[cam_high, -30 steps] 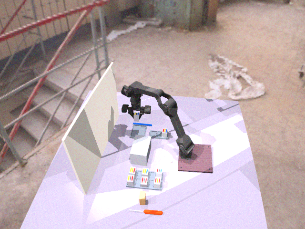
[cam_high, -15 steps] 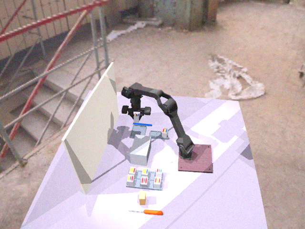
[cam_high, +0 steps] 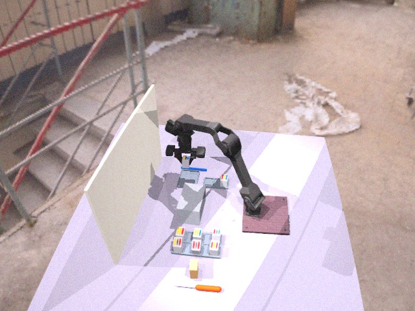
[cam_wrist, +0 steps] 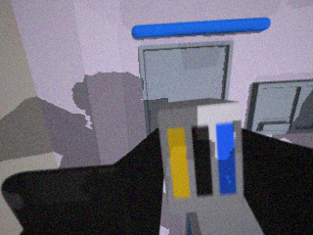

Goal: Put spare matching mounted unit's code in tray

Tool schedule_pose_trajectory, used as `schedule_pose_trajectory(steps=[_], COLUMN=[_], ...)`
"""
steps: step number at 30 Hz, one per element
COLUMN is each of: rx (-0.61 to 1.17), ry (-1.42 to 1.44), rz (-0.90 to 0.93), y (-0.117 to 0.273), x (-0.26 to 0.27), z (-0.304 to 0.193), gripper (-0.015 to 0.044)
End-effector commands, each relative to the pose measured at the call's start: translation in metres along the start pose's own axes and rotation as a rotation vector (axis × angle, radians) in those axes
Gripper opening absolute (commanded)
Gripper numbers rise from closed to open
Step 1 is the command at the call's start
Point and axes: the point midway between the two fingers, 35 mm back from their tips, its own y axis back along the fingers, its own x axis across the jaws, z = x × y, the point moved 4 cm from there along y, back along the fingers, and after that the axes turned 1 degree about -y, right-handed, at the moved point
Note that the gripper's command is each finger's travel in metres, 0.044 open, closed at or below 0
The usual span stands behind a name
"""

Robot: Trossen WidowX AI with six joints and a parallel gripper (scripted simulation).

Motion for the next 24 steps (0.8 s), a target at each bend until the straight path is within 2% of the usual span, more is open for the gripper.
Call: schedule_pose_trajectory(steps=[1, 24], rx=[0.007, 0.007], ry=[-0.006, -0.006], rz=[-0.004, -0.005], y=[-0.005, -0.02], x=[-0.001, -0.001], z=[-0.001, -0.001], gripper=[0.0, 0.0])
